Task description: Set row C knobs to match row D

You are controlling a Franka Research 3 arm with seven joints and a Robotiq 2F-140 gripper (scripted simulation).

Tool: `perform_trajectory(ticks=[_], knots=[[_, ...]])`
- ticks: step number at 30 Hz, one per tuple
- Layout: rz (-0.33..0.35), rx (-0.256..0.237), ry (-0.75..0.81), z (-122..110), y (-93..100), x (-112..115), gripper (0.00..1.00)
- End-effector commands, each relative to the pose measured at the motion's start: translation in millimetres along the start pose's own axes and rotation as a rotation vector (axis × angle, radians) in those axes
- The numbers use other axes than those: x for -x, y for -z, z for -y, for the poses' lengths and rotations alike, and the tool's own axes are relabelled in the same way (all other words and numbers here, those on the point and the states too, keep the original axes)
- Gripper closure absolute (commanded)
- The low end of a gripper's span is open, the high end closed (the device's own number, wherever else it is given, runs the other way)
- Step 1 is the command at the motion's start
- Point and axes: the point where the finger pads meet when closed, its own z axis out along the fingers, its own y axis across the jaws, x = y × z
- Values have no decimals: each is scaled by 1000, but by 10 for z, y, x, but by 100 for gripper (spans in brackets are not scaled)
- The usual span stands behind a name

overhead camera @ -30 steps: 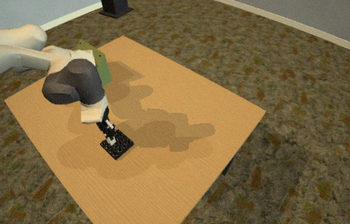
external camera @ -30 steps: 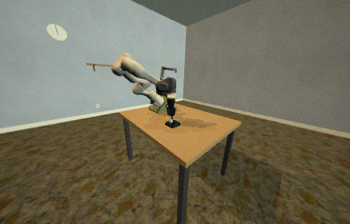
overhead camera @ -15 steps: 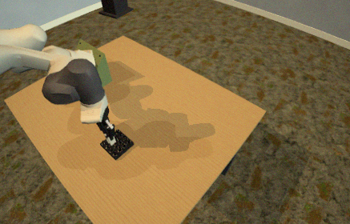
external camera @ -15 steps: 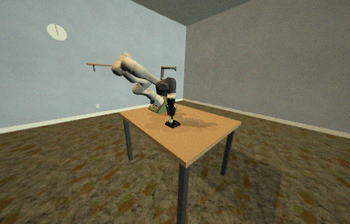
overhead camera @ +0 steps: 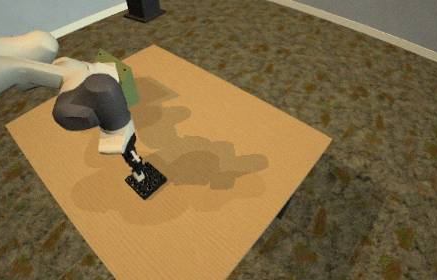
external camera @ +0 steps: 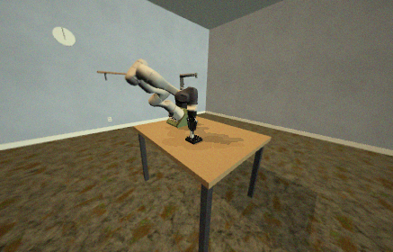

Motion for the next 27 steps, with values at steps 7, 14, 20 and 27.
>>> perform_trajectory(ticks=[7, 14, 20, 27], knots=[[1, 0, -183, -5, -13, 5, 95], [1, 0, -311, -5, -13, 5, 95], [1, 0, -398, -5, -13, 5, 95], [1, 0, -492, -5, -13, 5, 95]])
